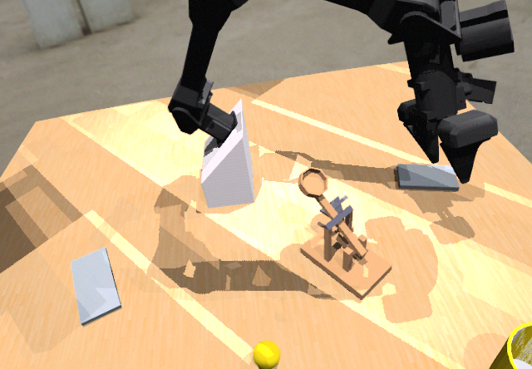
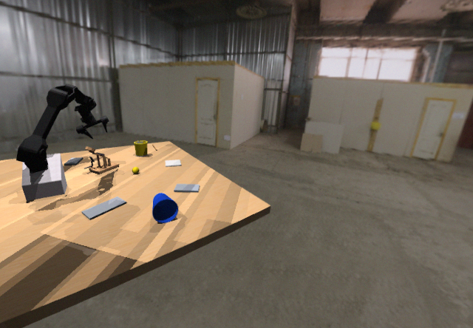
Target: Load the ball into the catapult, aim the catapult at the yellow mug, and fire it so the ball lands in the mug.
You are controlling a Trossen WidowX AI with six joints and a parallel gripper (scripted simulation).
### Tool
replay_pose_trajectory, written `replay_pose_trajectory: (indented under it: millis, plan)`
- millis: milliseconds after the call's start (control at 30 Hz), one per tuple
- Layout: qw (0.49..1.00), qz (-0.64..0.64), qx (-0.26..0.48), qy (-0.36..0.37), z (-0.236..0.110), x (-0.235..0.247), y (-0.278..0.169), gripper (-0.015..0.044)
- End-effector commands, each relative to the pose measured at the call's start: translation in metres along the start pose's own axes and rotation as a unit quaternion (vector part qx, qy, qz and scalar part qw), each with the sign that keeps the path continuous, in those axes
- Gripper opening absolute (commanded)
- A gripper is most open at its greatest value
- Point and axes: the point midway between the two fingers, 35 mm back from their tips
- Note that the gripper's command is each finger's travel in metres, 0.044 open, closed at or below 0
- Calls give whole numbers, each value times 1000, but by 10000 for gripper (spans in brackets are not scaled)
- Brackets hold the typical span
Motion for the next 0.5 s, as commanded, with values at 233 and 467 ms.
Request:
replay_pose_trajectory:
  millis: [233, 467]
  plan:
    - [983, 167, -71, -9, -5, -74, 2, 440]
    - [955, 276, -112, -18, -7, -125, -7, 440]
Point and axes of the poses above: the point midway between the two fingers, 35 mm back from their tips, its own z axis out along the fingers, its own x axis across the jaws, y = z × x, and after that the axes turned 5 degrees about -z, right-handed
